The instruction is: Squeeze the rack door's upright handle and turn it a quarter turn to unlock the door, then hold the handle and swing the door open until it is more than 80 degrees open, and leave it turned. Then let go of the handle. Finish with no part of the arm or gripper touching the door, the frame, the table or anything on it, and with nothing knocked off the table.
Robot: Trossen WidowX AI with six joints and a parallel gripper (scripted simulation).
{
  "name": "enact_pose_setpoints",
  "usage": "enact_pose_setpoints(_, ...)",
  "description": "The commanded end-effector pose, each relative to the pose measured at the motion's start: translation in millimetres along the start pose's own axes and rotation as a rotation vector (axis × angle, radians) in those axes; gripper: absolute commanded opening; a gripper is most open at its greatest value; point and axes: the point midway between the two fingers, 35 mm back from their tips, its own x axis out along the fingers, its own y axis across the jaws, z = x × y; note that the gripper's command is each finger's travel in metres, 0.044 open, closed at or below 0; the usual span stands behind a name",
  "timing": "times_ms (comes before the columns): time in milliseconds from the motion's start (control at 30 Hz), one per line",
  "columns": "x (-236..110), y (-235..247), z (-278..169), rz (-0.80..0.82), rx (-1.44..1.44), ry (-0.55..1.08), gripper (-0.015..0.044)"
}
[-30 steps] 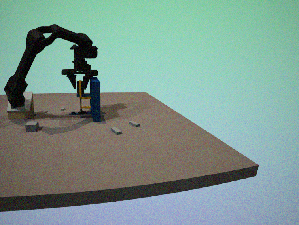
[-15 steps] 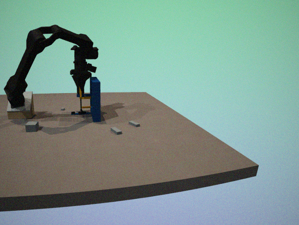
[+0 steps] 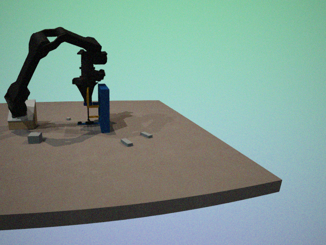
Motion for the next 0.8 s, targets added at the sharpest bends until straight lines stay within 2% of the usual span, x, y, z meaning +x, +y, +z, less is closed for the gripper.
enact_pose_setpoints(0,0.0,0.3,0.6,0.001,0.221,-0.003,0.0288)
enact_pose_setpoints(667,0.1,0.3,0.6,0.002,1.211,-0.002,0.0288)
enact_pose_setpoints(767,0.1,0.3,0.6,0.002,1.285,-0.002,0.0288)
